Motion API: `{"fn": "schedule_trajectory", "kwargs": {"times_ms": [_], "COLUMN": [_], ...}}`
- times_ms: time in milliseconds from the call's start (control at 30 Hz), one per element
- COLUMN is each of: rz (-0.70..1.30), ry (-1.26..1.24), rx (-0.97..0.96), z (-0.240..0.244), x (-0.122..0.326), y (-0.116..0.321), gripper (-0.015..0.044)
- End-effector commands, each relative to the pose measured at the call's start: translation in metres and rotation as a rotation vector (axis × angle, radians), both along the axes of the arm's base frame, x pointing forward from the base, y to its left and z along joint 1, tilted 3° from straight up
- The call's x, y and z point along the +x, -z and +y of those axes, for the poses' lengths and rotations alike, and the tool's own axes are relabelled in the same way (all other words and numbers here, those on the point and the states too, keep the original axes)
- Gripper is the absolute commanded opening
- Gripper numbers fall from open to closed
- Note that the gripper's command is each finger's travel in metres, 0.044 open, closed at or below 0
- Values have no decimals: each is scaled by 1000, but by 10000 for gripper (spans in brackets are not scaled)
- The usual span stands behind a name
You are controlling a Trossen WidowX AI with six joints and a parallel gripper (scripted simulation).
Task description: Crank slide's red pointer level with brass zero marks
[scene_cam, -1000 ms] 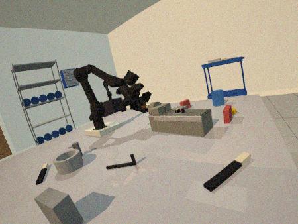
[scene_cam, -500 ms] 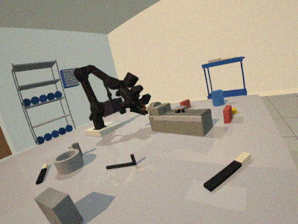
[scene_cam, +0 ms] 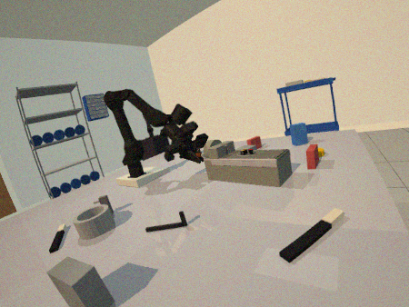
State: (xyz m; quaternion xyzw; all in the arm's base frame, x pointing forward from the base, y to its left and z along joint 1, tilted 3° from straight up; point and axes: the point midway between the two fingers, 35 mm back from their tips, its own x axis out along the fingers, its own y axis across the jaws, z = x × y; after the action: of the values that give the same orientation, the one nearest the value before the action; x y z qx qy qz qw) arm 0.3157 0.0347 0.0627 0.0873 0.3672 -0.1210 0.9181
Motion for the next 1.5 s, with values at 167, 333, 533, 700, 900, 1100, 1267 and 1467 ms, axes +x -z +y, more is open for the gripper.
{"fn": "schedule_trajectory", "kwargs": {"times_ms": [167, 333, 533, 700, 900, 1100, 1267, 1467], "rz": [9, 9, 9, 9, 9, 9, 9, 9], "ry": [1, 1, 1, 1, 1, 1, 1, 1], "rx": [1, 2, 3, 3, 3, 3, 3, 3], "z": [8, 15, 23, 27, 27, 27, 26, 26], "x": [3, 5, 7, 8, 8, 8, 8, 8], "y": [15, 19, 22, 22, 21, 21, 21, 21], "gripper": [0, 0, 0, 0, 0, 0, 0, 0]}}
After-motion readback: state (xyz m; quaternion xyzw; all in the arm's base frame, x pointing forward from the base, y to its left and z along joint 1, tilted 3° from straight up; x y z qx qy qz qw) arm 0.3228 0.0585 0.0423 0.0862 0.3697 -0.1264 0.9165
